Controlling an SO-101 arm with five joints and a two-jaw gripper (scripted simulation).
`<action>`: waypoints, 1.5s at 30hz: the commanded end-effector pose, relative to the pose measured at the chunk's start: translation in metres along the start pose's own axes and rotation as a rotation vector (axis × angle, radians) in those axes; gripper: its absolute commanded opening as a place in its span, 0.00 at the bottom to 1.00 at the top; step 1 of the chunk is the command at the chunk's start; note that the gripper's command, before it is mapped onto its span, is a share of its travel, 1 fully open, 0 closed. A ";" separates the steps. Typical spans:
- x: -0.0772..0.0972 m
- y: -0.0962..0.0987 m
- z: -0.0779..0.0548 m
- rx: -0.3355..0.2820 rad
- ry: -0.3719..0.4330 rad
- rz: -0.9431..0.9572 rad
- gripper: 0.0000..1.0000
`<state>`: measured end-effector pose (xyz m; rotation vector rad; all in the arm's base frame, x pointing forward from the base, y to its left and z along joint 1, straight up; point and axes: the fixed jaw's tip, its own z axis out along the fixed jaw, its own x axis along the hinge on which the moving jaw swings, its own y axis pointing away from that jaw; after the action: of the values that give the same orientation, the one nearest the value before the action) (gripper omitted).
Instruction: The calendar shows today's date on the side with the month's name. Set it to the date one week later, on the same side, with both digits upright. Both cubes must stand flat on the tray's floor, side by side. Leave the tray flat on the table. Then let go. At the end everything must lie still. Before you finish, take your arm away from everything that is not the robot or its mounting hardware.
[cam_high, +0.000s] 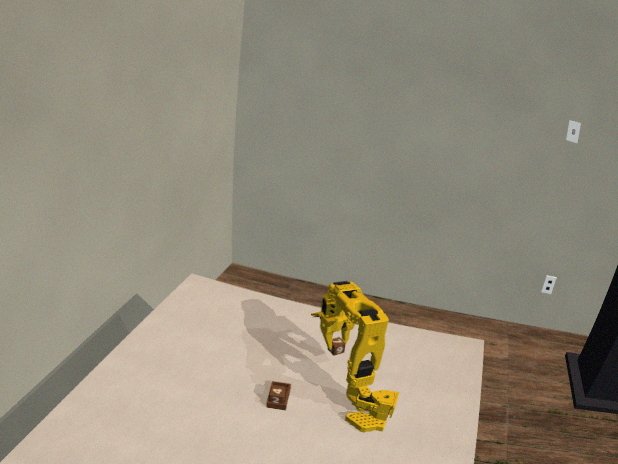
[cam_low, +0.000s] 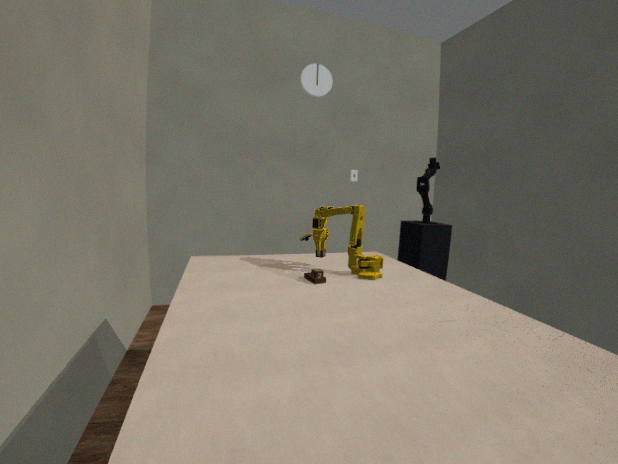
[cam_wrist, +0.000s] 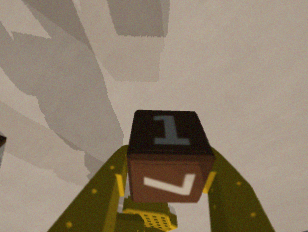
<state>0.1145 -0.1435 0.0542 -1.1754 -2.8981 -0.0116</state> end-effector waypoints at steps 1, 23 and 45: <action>-0.004 -0.003 -0.008 0.008 -0.057 0.020 0.00; -0.001 -0.006 -0.010 0.011 -0.069 0.041 0.00; -0.002 -0.006 -0.004 0.011 -0.069 0.041 0.00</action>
<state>0.1104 -0.1444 0.0516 -1.2125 -2.9010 0.0047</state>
